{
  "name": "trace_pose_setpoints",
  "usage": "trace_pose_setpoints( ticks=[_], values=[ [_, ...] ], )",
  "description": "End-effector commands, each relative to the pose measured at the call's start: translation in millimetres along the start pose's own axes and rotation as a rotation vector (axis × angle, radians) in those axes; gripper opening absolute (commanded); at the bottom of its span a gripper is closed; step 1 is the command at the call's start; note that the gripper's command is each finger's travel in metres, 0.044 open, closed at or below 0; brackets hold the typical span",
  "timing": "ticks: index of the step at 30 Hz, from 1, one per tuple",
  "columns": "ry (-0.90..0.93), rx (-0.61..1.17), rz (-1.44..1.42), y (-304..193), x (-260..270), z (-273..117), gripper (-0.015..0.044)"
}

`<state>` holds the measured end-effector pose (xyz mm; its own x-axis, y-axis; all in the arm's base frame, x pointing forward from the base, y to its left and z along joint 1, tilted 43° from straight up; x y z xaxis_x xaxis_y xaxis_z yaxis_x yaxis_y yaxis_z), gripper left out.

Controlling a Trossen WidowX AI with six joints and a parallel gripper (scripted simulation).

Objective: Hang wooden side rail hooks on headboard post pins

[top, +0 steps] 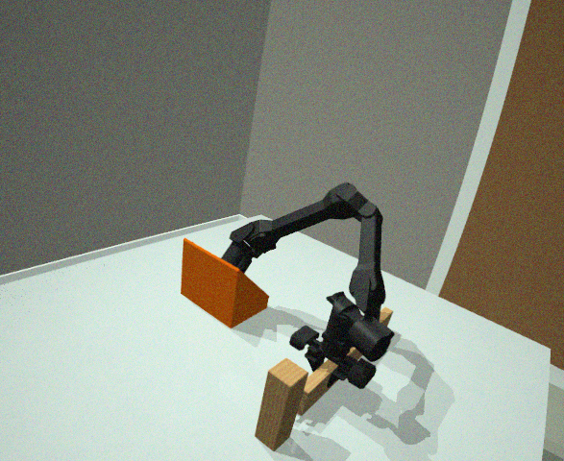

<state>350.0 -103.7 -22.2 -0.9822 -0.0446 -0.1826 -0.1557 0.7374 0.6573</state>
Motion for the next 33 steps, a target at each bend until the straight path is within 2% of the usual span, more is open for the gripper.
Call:
trace_pose_setpoints(
  ticks=[1, 33],
  values=[
    [-0.008, 0.006, -0.008, -0.6, -0.4, -4.8, 0.0],
    [-0.008, 0.006, -0.008, -0.6, -0.4, -10.2, 0.0]
  ],
)
Point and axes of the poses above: the point midway between the two fingers, 35 mm back from their tips, its own z axis out along the fingers, its own x axis across the jaws, y = z × x, the point moved 9 cm from there along -z, back along the fingers, and after that the axes turned 15 degrees about -z, right-handed, at the moved point
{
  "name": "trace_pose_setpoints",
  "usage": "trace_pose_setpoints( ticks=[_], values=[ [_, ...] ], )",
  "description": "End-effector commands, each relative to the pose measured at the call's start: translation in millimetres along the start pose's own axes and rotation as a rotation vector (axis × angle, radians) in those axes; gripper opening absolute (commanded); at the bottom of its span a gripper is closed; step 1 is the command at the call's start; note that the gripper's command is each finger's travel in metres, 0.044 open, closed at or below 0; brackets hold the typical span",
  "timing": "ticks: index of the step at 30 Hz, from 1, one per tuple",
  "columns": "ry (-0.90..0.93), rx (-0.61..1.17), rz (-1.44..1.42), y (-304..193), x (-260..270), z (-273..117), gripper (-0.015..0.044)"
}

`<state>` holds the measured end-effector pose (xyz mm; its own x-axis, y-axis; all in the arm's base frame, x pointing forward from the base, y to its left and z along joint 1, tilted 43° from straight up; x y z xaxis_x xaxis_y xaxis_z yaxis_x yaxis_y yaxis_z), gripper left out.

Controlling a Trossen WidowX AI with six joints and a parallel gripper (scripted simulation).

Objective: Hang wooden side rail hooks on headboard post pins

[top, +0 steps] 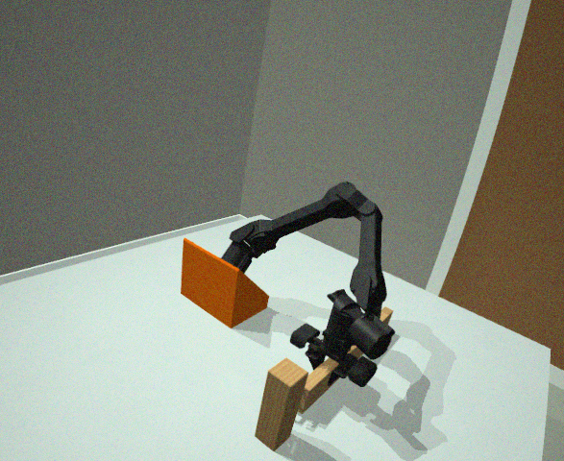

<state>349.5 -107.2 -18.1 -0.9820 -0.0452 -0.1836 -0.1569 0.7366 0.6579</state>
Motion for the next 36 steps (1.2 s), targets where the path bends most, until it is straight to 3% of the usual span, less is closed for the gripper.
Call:
trace_pose_setpoints(
  ticks=[1, 36],
  values=[
    [-0.007, 0.007, -0.007, -0.8, -0.3, -5.0, 0.0],
    [-0.007, 0.007, -0.007, -0.8, -0.3, -10.8, 0.0]
  ],
)
Point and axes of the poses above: the point midway between the two fingers, 35 mm back from their tips, its own z axis out along the fingers, its own x axis across the jaws, y = z × x, the point moved 9 cm from there along -z, back along the fingers, and after that the axes turned 15 degrees about -z, right-handed, at the moved point
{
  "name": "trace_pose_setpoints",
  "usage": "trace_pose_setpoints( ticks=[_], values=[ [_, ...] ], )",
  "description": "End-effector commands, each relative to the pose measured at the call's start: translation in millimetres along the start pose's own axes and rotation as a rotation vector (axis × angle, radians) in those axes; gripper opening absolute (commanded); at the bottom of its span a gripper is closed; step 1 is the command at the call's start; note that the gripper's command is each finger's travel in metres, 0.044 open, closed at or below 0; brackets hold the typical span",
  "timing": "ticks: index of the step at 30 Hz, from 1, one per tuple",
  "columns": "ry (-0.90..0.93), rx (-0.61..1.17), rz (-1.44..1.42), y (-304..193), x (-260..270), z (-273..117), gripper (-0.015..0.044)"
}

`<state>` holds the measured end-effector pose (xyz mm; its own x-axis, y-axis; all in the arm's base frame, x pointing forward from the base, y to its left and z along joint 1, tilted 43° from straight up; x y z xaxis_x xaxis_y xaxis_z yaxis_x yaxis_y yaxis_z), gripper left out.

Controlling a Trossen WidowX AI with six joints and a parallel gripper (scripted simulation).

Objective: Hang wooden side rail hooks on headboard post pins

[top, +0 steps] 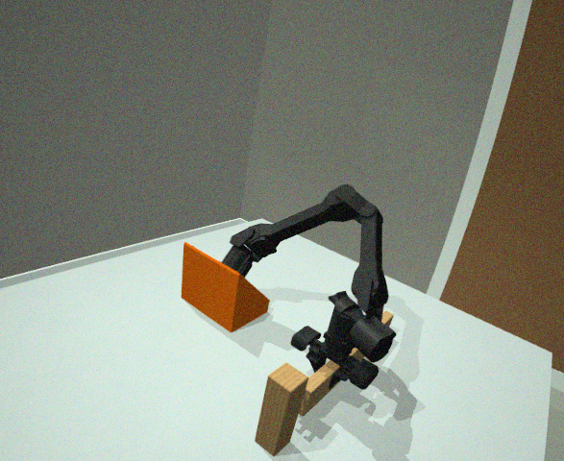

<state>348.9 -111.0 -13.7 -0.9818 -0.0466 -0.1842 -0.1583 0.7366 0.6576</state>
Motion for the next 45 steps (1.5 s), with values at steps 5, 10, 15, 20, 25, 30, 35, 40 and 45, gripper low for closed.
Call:
trace_pose_setpoints(
  ticks=[5, 10, 15, 20, 25, 30, 35, 40, 45],
  values=[
    [-0.008, 0.007, -0.006, -0.9, -0.3, -5.8, 0.0],
    [-0.008, 0.007, -0.006, -0.9, -0.2, -6.6, 0.0],
    [-0.008, 0.007, -0.006, -0.9, -0.2, -7.5, 0.0],
    [-0.008, 0.008, -0.006, -0.9, -0.2, -8.3, 0.0],
    [-0.008, 0.008, -0.006, -0.9, -0.2, -9.1, 0.0],
    [-0.008, 0.008, -0.006, -0.9, -0.2, -10.0, 0.0],
    [-0.008, 0.008, -0.006, -0.9, -0.2, -10.8, 0.0],
    [-0.008, 0.008, -0.006, -0.9, -0.2, -11.7, 0.0],
    [-0.008, 0.008, -0.006, -0.9, -0.2, -12.5, 0.0]
  ],
)
Point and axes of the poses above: the point midway between the two fingers, 35 mm back from their tips, its own z axis out along the fingers, its own x axis across the jaws, y = z × x, the point moved 9 cm from there along -z, back along the fingers, and after that the axes turned 15 degrees about -z, right-handed, at the moved point
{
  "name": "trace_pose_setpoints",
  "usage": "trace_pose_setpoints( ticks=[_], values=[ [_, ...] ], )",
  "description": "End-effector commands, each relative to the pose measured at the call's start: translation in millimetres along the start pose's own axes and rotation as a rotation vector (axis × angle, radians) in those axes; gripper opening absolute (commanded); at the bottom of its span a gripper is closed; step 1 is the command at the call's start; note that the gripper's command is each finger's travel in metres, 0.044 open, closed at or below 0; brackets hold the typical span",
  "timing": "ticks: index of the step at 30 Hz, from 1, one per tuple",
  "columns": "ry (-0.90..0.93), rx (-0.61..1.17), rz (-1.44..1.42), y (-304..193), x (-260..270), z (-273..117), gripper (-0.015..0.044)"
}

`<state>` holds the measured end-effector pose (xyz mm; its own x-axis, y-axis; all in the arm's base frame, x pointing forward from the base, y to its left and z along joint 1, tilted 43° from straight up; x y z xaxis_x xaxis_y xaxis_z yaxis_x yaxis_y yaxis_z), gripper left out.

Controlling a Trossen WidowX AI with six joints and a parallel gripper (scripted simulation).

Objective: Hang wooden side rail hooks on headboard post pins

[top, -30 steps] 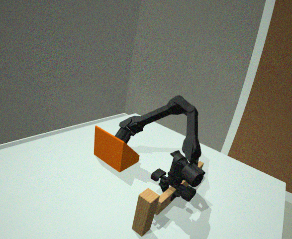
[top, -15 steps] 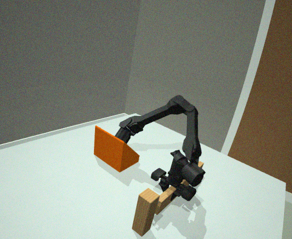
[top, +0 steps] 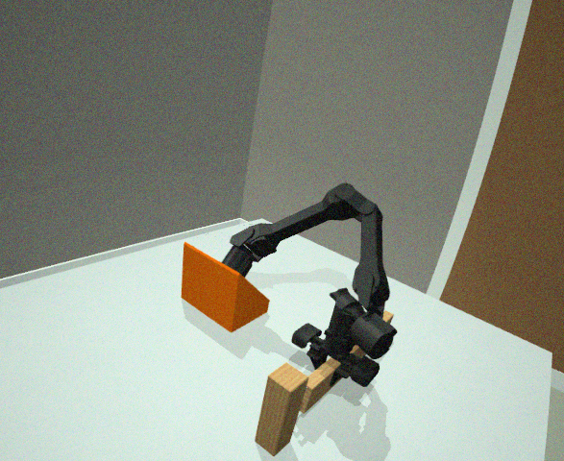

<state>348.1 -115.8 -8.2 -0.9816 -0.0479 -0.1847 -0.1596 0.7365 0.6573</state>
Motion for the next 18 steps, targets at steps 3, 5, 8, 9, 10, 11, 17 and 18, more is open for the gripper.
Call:
trace_pose_setpoints(
  ticks=[3, 5, 8, 9, 10, 11, 17, 18],
  values=[
    [-0.008, 0.008, -0.004, -1.3, -0.3, -5.0, 0.0],
    [-0.008, 0.008, -0.004, -1.6, -0.4, -4.8, 0.0],
    [-0.008, 0.008, -0.004, -2.0, -0.7, -4.5, 0.0],
    [-0.008, 0.008, -0.004, -2.1, -0.7, -4.4, 0.0],
    [-0.008, 0.008, -0.004, -2.3, -0.8, -4.2, 0.0],
    [-0.008, 0.008, -0.004, -2.4, -0.9, -4.1, 0.0],
    [-0.008, 0.008, -0.004, -3.0, -0.6, -3.5, 0.0],
    [-0.008, 0.008, -0.004, -3.1, -0.5, -3.4, 0.0]
  ],
)
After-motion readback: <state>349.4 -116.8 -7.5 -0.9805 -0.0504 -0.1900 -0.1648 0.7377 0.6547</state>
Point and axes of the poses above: the point midway between the two fingers, 35 mm back from their tips, its own z axis out along the fingers, its own x axis across the jaws, y = z × x, the point moved 9 cm from there along -z, back along the fingers, and after that the axes turned 15 degrees about -z, right-handed, at the moved point
